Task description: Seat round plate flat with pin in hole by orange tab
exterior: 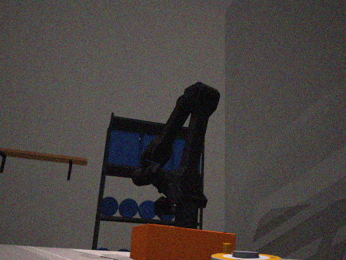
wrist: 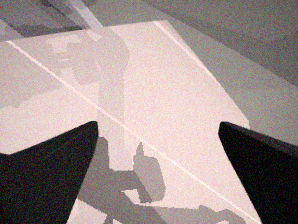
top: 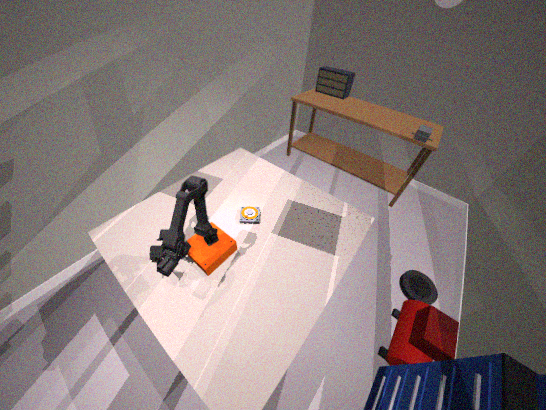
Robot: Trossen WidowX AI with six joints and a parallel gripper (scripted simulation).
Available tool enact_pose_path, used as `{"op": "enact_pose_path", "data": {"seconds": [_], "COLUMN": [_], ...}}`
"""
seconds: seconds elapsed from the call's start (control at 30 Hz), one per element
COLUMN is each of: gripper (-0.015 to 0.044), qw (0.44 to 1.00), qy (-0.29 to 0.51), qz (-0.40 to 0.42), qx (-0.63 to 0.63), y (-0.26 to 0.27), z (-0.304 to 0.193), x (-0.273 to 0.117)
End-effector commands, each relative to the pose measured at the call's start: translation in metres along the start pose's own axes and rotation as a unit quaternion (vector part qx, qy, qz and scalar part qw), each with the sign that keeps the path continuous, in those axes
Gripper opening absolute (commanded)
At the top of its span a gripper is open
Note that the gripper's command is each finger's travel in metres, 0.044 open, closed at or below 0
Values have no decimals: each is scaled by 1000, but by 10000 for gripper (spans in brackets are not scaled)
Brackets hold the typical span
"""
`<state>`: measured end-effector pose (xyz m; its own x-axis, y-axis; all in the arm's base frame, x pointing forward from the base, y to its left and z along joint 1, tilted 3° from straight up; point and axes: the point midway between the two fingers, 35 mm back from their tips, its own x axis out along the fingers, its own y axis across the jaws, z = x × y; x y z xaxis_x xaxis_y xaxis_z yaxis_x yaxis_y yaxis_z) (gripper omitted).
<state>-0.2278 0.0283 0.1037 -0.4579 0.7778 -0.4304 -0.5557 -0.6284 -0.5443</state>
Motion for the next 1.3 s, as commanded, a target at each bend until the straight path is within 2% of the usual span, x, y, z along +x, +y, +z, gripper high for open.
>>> {"op": "enact_pose_path", "data": {"seconds": [0.0,0.23,0.3,0.47,0.6,0.77,0.87,1.03,1.1,1.27], "gripper": [374,190,137,6,0,0,0,0,0,0], "qw": [1000,978,973,925,890,802,777,671,653,516], "qy": [0,-38,-43,-81,-103,-149,-167,-212,-219,-268], "qz": [4,149,163,261,307,385,404,454,459,489], "qx": [-4,-143,-158,-264,-320,-431,-454,-547,-561,-650], "y": [1,57,62,90,99,103,102,85,81,43], "z": [0,-12,-14,-38,-55,-97,-111,-158,-165,-218], "x": [-1,-60,-68,-123,-153,-210,-224,-268,-273,-304]}}
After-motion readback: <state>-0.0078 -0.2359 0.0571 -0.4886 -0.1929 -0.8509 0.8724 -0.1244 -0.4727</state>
